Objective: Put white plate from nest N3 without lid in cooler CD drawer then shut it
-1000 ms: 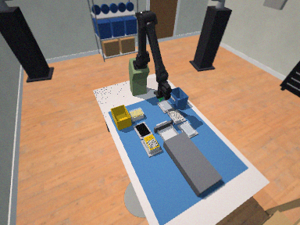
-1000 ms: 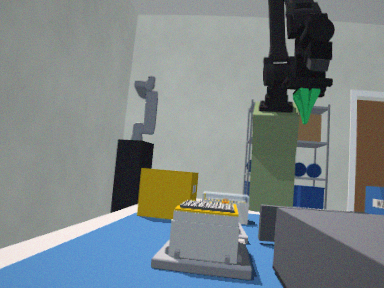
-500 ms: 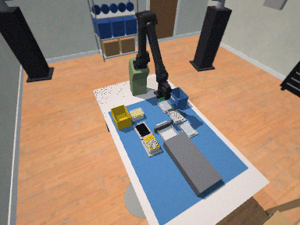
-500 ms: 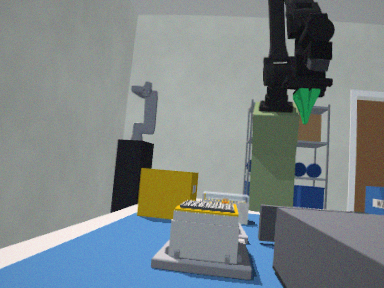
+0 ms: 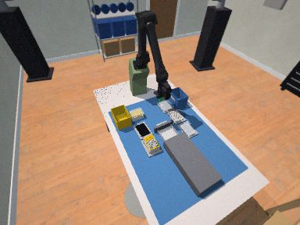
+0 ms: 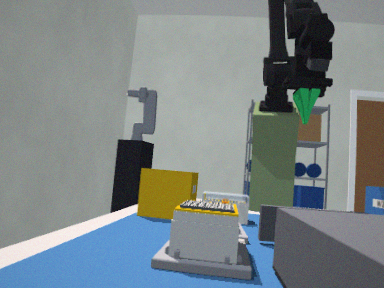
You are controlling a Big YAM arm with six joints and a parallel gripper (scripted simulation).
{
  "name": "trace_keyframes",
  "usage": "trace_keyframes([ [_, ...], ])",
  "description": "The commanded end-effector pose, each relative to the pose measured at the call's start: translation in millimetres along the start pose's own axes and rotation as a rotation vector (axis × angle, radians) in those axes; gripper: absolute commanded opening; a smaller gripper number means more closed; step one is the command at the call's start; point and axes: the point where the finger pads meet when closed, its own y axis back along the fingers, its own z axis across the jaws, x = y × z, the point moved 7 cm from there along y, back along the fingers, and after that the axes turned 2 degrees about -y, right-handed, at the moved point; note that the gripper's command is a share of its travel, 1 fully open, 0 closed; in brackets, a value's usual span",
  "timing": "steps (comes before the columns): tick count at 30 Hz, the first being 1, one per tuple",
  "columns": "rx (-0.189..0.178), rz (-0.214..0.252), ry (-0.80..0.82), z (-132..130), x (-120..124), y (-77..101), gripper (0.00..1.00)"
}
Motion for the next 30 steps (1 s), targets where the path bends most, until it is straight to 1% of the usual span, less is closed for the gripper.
trace_keyframes([
  [1,-0.002,-0.016,-0.015,0,-1,1.8,0.0],
  [7,-0.002,-0.016,-0.015,0,-1,1.8,0.0],
  [8,0.001,-0.023,0.034,-2,-11,-3.4,0.3],
  [9,0.003,-0.039,0.062,-4,-22,-4.0,0.3],
  [21,0.01,-0.033,0.463,-6,-45,-46.6,0.3],
  [23,0.01,-0.033,0.463,-6,-45,-46.6,0.3],
  [24,0.007,-0.034,0.502,-3,-47,-49.9,0.3],
  [30,0.013,-0.03,0.696,-7,-59,-71.1,0.3],
])
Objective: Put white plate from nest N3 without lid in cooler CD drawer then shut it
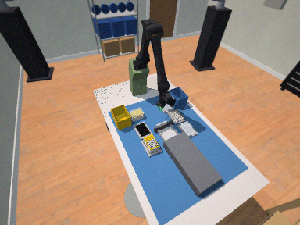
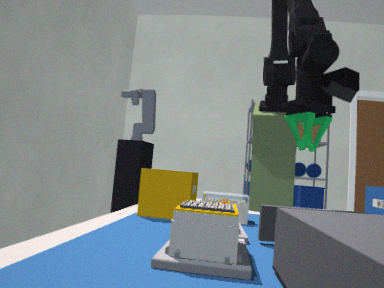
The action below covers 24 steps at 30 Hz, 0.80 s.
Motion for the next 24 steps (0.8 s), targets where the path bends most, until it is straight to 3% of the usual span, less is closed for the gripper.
trace_keyframes([
  [1,0.023,-0.027,0.165,-17,-17,-9.8,0.3],
  [19,0.026,-0.018,0.7,-35,-43,-64.4,0.3],
  [22,0.02,-0.018,0.809,-30,-44,-61.3,0.3],
  [24,0.037,-0.028,0.874,-32,-45,-49.9,0.3],
])
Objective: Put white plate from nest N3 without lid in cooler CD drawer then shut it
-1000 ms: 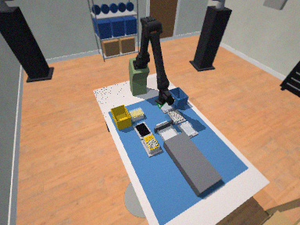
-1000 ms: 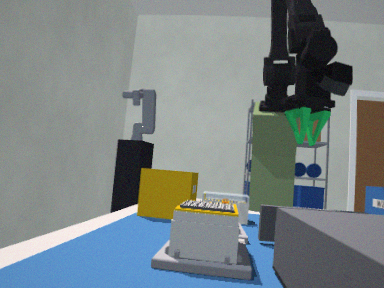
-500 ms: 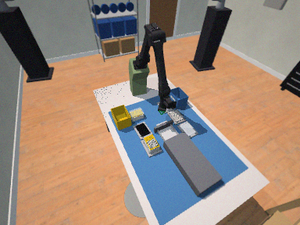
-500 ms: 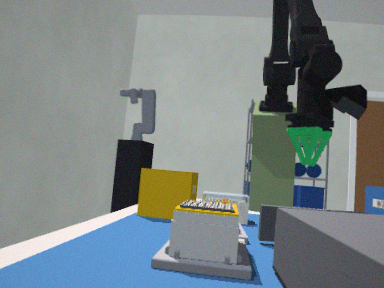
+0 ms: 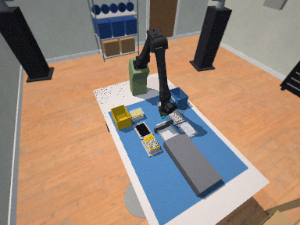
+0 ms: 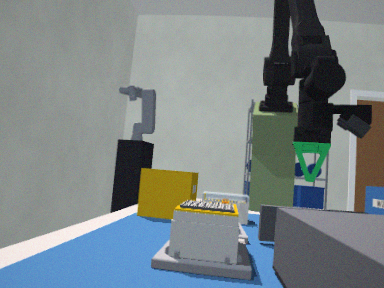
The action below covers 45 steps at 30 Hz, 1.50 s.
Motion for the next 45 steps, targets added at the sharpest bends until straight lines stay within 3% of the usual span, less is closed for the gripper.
trace_keyframes([
  [1,0.046,-0.014,0.182,-14,-3,15.4,0.3],
  [7,0.031,-0.009,0.308,-10,-3,9.1,0.3],
  [17,0.027,-0.008,0.298,-10,-3,7.5,0.3],
  [18,0.02,-0.007,0.308,-7,-2,-1.7,0.3],
  [45,0.029,-0.005,0.302,-13,0,-32.1,0.3],
])
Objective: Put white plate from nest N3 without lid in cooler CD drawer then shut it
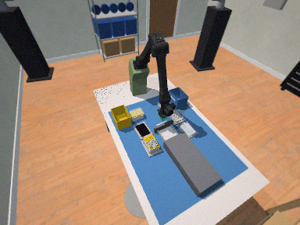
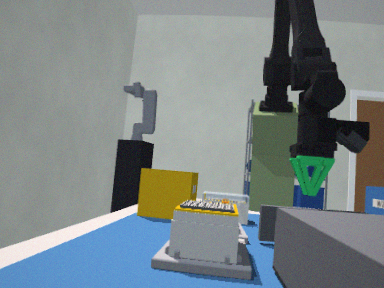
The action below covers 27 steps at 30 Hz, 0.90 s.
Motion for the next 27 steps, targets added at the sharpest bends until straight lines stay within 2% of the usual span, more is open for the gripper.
trace_keyframes([
  [1,0.024,0.0,0.005,-12,4,-7.0,0.3],
  [27,0.021,0.001,0.005,-10,4,-36.9,0.3],
])
